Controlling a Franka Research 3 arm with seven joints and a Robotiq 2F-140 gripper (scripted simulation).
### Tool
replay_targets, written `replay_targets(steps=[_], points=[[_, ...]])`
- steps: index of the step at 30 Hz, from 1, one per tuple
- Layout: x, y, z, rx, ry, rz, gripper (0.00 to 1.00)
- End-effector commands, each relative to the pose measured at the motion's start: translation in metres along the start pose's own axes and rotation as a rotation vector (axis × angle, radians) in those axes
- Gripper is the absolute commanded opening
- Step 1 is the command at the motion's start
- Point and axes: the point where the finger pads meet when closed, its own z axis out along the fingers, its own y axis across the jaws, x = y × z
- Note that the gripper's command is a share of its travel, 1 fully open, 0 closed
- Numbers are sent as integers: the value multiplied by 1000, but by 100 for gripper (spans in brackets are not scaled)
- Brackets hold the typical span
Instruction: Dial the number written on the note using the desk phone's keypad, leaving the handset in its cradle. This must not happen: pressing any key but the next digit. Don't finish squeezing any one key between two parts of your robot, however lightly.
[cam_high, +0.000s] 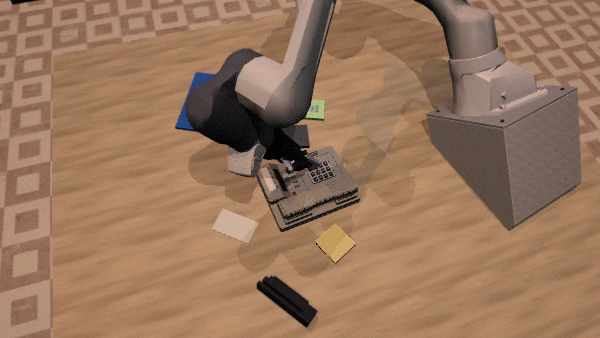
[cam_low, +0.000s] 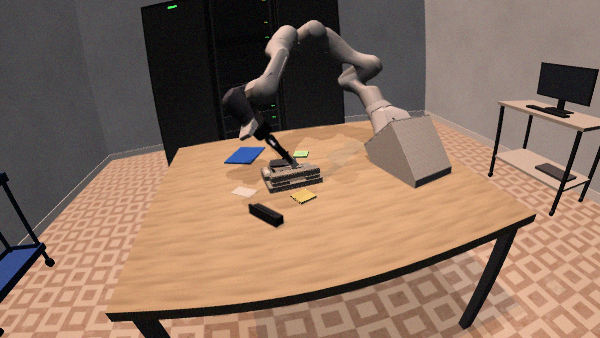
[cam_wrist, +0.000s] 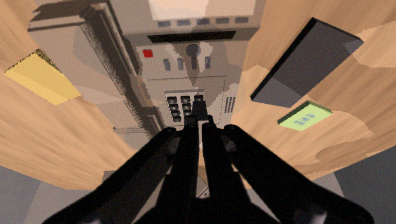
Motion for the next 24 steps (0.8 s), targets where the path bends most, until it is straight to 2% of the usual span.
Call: replay_targets(steps=[1, 24], points=[[2, 0, 0, -1, 5, -9, 0], [3, 0, 2, -1, 5, -9, 0]])
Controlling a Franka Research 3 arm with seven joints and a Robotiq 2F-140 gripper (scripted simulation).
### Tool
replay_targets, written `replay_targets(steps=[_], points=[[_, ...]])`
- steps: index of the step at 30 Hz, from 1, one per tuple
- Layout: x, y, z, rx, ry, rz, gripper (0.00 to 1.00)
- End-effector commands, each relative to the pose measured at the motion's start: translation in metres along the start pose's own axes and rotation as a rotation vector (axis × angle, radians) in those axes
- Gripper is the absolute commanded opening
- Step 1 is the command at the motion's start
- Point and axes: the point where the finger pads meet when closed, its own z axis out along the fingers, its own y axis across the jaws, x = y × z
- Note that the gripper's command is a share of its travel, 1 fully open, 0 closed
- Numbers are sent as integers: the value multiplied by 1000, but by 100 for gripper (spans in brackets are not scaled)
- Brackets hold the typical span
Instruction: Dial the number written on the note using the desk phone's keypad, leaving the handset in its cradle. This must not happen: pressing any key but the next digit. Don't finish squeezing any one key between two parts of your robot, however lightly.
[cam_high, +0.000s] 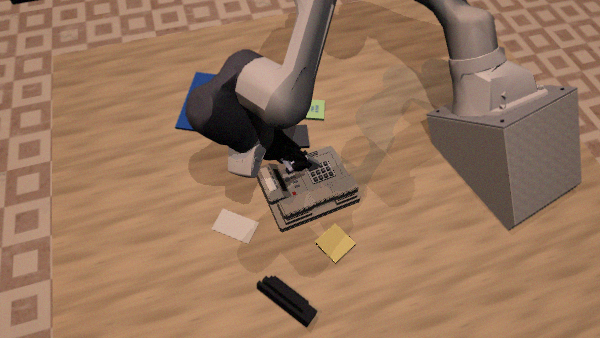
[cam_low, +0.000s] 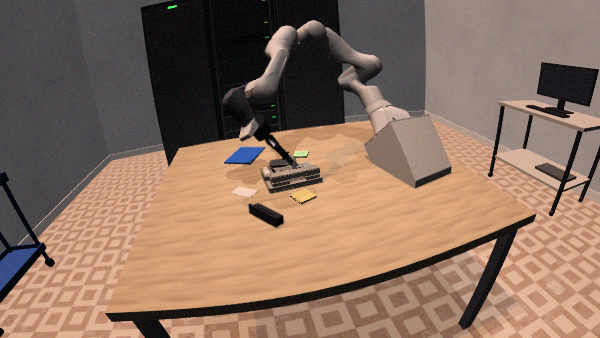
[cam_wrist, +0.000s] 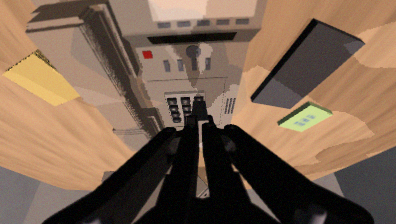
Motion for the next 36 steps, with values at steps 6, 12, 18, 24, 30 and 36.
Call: replay_targets(steps=[6, 12, 18, 24, 30, 36], points=[[3, 0, 1, -1, 5, -8, 0], [1, 0, -1, -1, 5, -8, 0], [-4, 0, -9, -1, 5, -8, 0], [-5, 0, -9, -1, 5, -8, 0], [-5, 0, -9, -1, 5, -8, 0], [-5, 0, -9, -1, 5, -8, 0]])
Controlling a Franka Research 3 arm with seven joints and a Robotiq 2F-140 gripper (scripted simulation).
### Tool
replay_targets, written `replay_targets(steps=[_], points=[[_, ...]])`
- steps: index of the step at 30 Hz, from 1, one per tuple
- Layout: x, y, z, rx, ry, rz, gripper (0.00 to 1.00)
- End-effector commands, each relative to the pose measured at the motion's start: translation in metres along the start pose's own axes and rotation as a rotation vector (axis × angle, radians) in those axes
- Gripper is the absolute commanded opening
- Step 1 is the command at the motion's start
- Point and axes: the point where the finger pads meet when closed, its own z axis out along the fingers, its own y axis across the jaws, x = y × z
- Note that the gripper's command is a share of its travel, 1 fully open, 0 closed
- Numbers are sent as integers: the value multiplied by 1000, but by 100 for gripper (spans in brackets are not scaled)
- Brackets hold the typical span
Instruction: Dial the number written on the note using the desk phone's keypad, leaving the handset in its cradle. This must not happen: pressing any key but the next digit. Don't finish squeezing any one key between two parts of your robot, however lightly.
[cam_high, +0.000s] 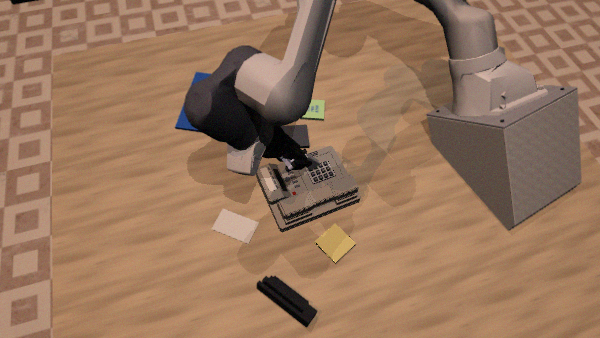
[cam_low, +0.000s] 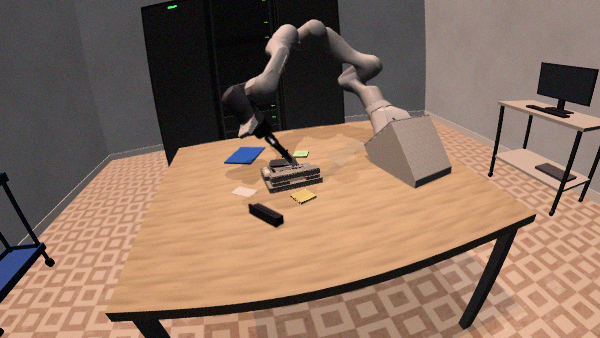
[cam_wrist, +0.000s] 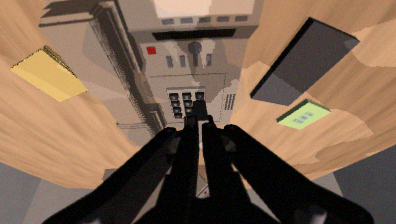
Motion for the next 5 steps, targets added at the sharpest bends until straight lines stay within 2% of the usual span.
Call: replay_targets(steps=[1, 5], points=[[-1, 1, 0, -4, -1, -3, 0], [-1, 1, 0, -4, -1, -3, 0]])
